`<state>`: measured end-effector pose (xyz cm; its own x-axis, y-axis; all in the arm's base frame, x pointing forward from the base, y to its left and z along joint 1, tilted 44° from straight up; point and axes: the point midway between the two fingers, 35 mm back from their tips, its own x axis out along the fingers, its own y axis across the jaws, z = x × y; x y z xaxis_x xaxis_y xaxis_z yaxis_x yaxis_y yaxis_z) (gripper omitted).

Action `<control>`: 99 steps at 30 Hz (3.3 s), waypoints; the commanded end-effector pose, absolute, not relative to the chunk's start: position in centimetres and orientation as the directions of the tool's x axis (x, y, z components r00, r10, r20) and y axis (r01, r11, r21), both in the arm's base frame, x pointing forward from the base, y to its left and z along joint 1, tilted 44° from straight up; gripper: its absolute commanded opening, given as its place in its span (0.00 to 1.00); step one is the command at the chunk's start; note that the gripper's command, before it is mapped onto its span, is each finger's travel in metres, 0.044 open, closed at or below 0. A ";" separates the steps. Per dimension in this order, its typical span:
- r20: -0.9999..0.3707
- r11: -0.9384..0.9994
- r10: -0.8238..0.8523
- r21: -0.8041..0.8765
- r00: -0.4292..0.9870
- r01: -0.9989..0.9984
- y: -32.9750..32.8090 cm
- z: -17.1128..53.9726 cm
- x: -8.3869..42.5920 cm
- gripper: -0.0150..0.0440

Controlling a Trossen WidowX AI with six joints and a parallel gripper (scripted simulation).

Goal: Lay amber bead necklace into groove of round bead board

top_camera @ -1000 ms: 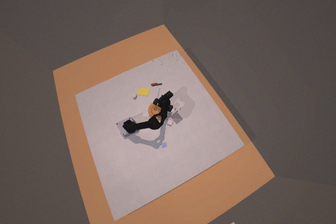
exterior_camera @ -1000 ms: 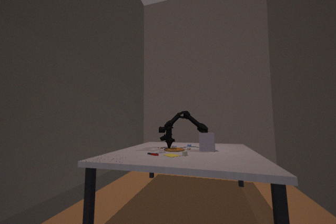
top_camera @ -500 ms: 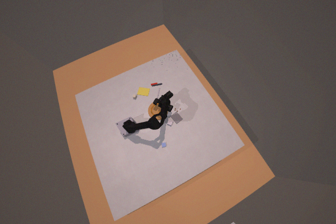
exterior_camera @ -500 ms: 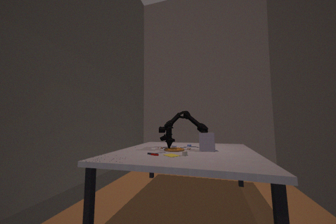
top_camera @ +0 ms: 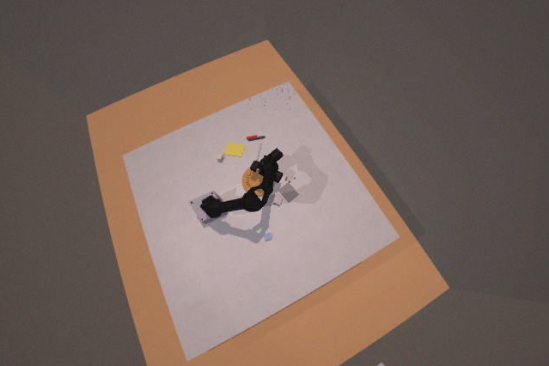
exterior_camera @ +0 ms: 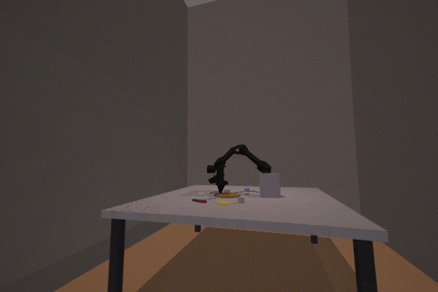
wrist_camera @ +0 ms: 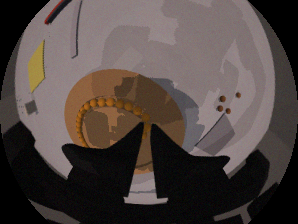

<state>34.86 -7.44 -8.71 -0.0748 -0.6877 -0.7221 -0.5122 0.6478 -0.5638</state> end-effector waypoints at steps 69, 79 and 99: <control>-0.719 0.699 -0.691 -0.636 -0.077 -0.326 -7.0 -6.1 32.5 0.73; -0.719 0.713 -0.691 -0.695 -0.080 0.090 -6.8 -3.2 25.8 0.46; -0.721 0.712 -0.689 -0.692 -0.072 0.121 -7.7 -4.0 25.6 0.46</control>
<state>25.54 -7.65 -3.97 -0.0751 -0.6885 -0.7214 0.1206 0.7118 -0.6919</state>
